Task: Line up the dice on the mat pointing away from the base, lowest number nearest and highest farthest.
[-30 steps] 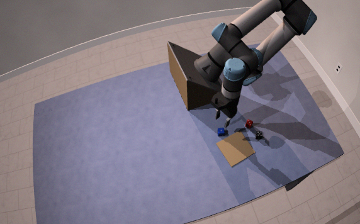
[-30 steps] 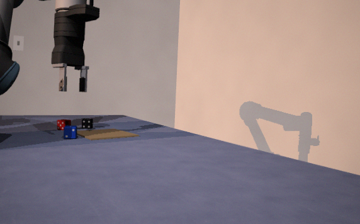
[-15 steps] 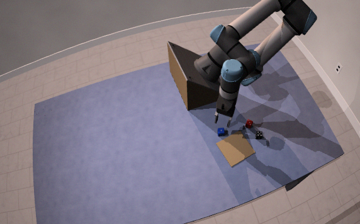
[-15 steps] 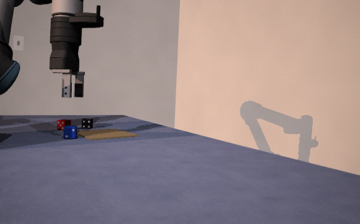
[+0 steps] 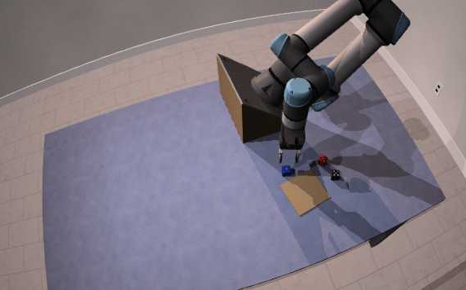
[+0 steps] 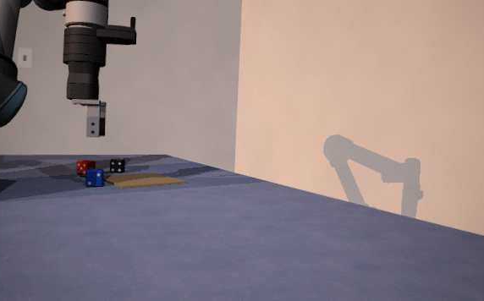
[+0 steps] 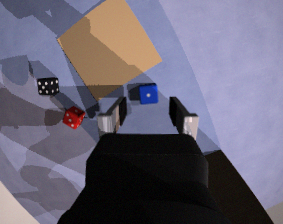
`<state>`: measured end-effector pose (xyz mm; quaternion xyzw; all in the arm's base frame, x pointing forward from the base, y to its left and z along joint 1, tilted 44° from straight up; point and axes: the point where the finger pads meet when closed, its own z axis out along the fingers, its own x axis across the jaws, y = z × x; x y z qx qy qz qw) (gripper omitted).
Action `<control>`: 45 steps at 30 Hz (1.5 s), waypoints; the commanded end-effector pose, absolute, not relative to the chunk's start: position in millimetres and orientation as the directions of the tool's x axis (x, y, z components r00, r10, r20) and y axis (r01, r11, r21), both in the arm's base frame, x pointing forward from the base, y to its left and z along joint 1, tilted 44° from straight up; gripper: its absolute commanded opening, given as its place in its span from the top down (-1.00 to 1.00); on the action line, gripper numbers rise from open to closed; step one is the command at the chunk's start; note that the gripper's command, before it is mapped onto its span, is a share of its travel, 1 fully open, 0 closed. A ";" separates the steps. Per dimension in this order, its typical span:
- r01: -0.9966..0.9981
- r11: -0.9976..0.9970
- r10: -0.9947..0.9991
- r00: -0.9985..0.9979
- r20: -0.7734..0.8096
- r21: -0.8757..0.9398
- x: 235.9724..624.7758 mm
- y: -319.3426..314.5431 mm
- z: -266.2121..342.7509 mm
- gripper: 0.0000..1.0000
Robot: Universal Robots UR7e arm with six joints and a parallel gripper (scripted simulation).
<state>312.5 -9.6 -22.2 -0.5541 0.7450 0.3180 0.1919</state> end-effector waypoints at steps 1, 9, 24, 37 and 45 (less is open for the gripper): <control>-0.966 0.137 -0.715 -0.249 -0.654 0.217 311.9 -8.0 -22.7 -1.00; -0.972 0.122 -0.717 -0.228 -0.658 0.203 311.5 -7.3 -22.9 -1.00; -0.972 0.122 -0.718 -0.227 -0.658 0.203 311.5 -7.2 -22.9 -0.74; -0.972 0.122 -0.718 -0.227 -0.658 0.203 311.5 -7.2 -22.9 -0.74; -0.972 0.122 -0.718 -0.227 -0.658 0.203 311.5 -7.2 -22.9 -0.74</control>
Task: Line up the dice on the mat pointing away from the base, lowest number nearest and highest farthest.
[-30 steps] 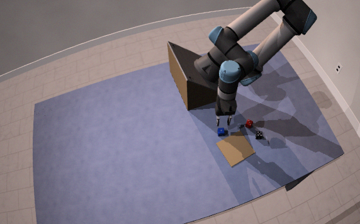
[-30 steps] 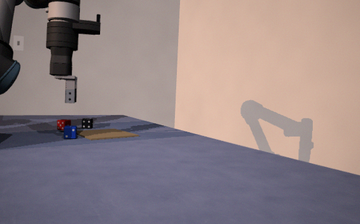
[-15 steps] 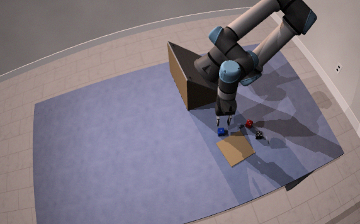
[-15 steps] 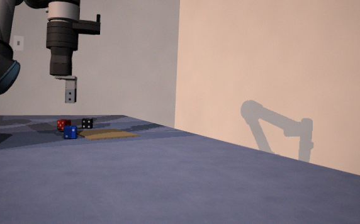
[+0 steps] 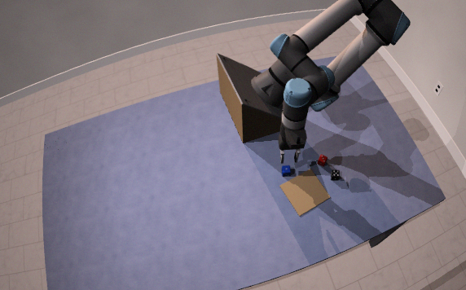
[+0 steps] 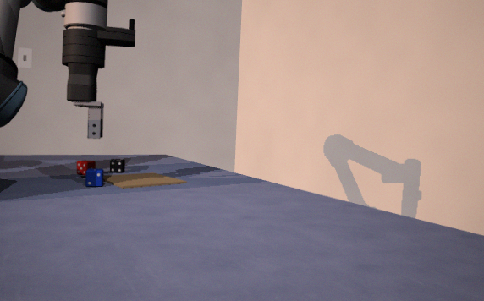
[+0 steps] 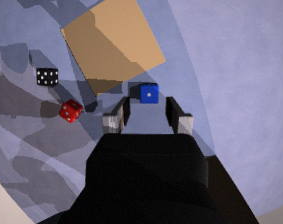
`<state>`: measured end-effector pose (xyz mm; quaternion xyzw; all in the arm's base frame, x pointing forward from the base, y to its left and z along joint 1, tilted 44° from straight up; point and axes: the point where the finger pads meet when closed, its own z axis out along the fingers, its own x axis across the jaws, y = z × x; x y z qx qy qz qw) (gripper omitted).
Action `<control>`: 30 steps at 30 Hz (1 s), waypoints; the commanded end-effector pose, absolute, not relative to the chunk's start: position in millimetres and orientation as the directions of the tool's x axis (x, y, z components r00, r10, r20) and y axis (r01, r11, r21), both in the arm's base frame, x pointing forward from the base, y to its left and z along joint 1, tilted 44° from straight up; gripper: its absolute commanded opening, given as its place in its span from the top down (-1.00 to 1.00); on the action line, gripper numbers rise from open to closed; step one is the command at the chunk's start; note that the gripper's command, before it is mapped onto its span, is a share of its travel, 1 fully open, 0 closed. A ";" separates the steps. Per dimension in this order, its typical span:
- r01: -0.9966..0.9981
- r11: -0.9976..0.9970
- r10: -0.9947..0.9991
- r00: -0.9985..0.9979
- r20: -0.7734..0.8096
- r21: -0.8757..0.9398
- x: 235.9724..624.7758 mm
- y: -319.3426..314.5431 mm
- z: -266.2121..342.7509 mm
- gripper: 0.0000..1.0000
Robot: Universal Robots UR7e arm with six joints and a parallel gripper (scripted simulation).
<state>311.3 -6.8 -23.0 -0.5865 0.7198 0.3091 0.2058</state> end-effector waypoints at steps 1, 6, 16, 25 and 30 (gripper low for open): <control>-0.972 0.122 -0.718 -0.227 -0.658 0.203 311.5 -7.2 -22.9 -0.74; -0.972 0.121 -0.718 -0.227 -0.658 0.203 311.5 -6.9 -23.3 -0.74; -0.972 0.119 -0.718 -0.224 -0.659 0.200 311.1 -4.0 -26.5 -0.74; -0.972 0.119 -0.718 -0.224 -0.659 0.200 310.3 3.4 -34.7 -0.74; -0.972 0.119 -0.718 -0.224 -0.659 0.200 310.0 6.5 -38.2 -0.74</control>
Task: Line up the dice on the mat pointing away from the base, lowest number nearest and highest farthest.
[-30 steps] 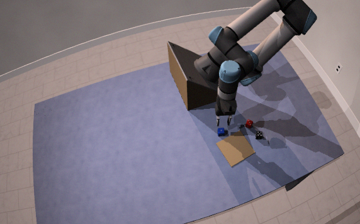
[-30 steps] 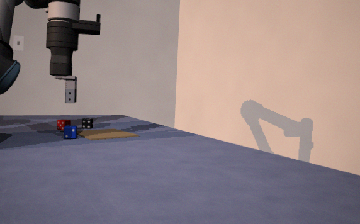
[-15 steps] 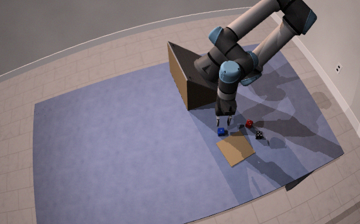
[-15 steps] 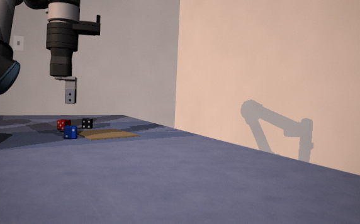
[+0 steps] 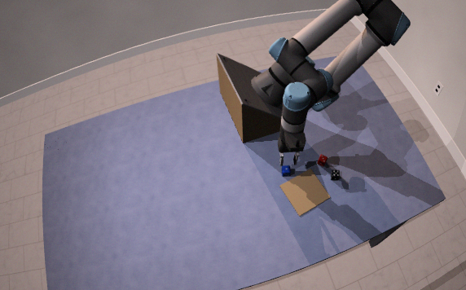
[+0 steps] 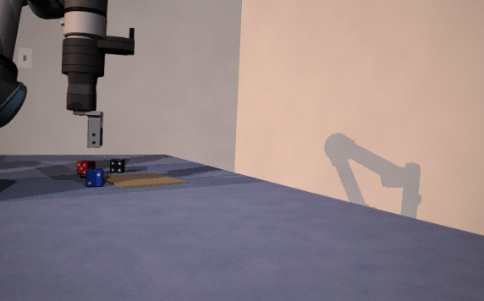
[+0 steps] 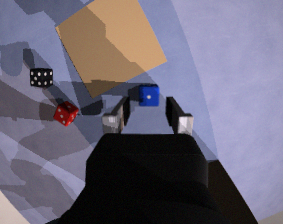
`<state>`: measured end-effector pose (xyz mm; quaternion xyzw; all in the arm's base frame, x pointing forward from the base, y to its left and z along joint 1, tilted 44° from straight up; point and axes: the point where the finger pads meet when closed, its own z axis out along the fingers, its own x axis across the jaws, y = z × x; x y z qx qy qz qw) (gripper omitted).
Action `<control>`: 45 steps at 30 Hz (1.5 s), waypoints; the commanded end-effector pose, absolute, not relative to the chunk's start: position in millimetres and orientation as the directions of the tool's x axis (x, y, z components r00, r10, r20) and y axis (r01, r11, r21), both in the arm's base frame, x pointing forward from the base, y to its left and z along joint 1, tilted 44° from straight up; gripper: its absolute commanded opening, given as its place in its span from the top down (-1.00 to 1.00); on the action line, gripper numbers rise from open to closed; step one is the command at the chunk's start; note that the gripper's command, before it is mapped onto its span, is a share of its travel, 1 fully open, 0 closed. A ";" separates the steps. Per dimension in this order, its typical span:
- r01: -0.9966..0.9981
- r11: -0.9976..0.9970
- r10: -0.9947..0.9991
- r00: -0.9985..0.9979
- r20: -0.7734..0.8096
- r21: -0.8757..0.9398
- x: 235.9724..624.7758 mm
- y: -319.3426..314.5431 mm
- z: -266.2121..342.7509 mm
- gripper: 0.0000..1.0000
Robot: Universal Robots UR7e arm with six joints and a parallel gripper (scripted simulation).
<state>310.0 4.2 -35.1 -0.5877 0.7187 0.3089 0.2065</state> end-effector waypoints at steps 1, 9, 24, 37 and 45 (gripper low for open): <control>-0.972 0.119 -0.718 -0.224 -0.659 0.200 309.8 7.6 -39.4 -0.74; -0.972 0.119 -0.718 -0.224 -0.659 0.200 308.9 16.1 -48.8 -0.74; -0.972 0.119 -0.718 -0.224 -0.659 0.200 307.8 25.6 -59.4 -0.74; -0.972 0.119 -0.718 -0.224 -0.659 0.200 307.6 27.5 -61.5 -0.74; -0.972 0.119 -0.718 -0.224 -0.659 0.200 307.6 27.5 -61.5 -0.74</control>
